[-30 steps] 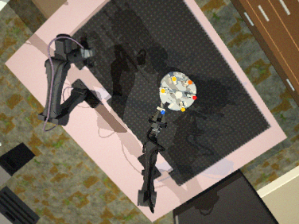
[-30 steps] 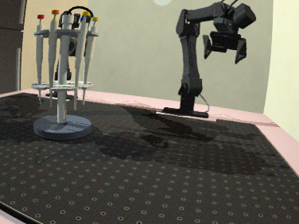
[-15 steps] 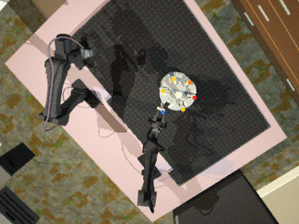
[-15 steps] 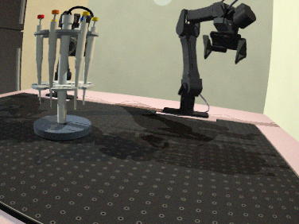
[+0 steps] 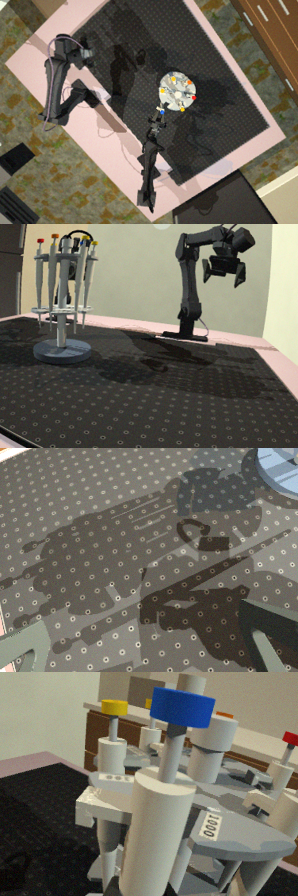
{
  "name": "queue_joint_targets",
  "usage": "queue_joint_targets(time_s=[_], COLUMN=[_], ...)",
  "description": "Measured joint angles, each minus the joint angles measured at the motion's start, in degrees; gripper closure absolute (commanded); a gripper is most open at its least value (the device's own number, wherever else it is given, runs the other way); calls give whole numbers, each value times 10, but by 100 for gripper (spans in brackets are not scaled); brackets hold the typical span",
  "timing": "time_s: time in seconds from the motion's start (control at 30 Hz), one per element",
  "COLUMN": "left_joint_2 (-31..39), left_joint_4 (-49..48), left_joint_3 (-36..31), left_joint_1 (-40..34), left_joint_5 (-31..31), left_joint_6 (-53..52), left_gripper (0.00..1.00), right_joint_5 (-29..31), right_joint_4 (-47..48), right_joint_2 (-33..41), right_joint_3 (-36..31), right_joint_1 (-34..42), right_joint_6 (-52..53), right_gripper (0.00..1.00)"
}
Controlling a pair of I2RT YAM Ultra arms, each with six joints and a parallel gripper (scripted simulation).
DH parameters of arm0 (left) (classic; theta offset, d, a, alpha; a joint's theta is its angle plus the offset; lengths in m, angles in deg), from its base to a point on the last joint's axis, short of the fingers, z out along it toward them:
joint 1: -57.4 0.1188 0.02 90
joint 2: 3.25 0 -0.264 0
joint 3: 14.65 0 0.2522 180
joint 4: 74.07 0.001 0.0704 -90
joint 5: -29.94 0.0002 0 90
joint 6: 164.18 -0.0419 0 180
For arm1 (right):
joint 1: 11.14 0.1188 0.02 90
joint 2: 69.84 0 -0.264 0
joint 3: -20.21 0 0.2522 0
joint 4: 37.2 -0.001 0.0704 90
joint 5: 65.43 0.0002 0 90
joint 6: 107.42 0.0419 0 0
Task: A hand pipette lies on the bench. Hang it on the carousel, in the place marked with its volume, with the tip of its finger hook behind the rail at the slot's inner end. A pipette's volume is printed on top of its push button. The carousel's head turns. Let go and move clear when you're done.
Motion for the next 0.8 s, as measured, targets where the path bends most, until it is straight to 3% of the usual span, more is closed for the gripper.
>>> queue_joint_targets(time_s=[0.8], left_joint_2=[0], left_joint_4=[0], left_joint_3=[0], left_joint_1=[0], left_joint_5=[0], left_joint_6=[0], left_gripper=[0], right_joint_5=[-7], right_joint_4=[0], right_joint_2=[-14], right_joint_3=[9], right_joint_1=[-5], right_joint_6=[0], right_gripper=[88])
